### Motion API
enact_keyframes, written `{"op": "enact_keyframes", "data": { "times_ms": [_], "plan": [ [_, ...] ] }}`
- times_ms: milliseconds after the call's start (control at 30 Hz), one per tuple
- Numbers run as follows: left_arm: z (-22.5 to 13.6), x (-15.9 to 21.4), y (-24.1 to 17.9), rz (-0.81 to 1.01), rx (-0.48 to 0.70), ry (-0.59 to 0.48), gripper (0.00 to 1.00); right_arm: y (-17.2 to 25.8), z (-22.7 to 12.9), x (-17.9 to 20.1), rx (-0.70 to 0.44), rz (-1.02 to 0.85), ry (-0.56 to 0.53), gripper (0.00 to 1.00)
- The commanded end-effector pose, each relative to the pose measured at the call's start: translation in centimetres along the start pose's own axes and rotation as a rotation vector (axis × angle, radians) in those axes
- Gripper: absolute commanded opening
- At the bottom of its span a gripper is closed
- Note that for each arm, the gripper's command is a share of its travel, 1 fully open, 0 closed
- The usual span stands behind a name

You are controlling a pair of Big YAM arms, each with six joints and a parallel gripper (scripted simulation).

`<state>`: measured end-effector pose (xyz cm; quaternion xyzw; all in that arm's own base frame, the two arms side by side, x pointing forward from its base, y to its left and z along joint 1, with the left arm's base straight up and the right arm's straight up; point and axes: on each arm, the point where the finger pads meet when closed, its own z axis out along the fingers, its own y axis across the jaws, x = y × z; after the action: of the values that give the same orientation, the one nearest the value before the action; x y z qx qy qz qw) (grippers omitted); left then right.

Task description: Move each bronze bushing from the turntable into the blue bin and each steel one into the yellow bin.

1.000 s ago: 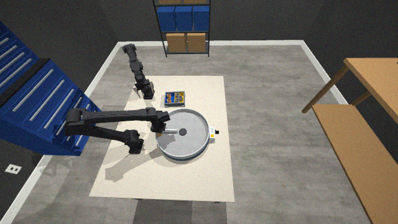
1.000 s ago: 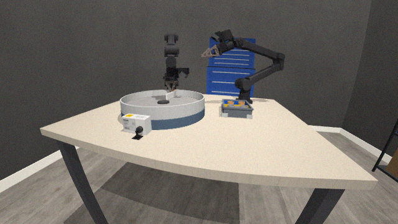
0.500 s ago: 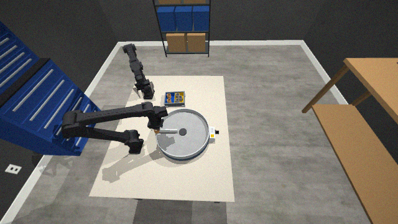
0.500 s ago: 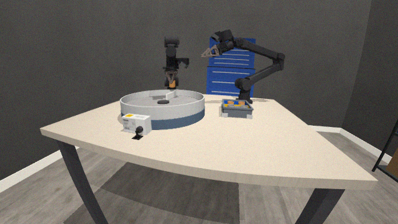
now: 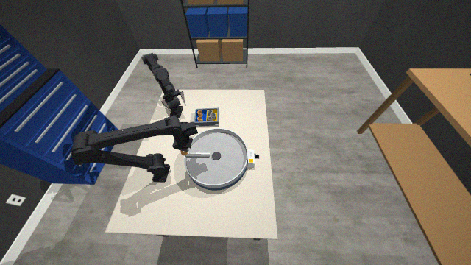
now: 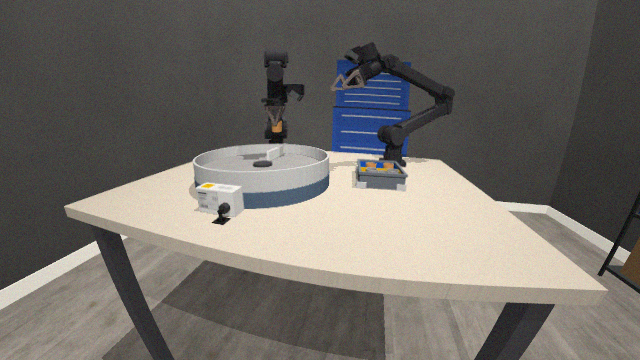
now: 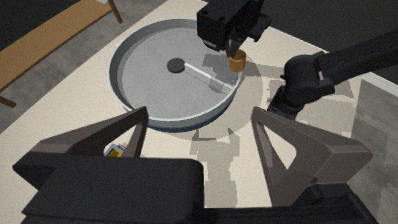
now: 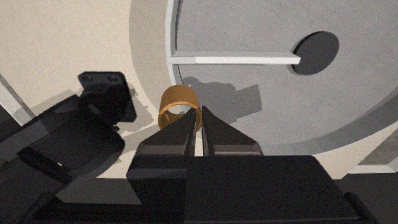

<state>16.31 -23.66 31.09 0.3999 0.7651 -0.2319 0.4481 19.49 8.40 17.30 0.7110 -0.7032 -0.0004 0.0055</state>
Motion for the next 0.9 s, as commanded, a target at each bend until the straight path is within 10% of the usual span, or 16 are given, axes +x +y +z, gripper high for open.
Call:
{"op": "enact_keyframes", "data": {
  "times_ms": [0,300,467,867],
  "plan": [
    [-6.6,-4.8,4.0,-0.101,-0.122,-0.033,1.0,-1.9,-2.2,-1.3,0.046,0.01,-0.025,0.0],
    [-15.1,-4.2,8.1,-0.24,-0.369,0.064,1.0,-6.4,-3.9,-9.7,0.053,0.104,-0.038,0.0],
    [-20.6,-3.4,8.5,-0.321,-0.497,0.111,1.0,-8.4,-3.7,-20.7,0.048,0.092,-0.046,0.0],
    [-23.6,-2.2,8.1,-0.372,-0.576,0.158,1.0,-5.7,0.1,-36.2,0.031,0.046,-0.039,0.0]
  ]
}}
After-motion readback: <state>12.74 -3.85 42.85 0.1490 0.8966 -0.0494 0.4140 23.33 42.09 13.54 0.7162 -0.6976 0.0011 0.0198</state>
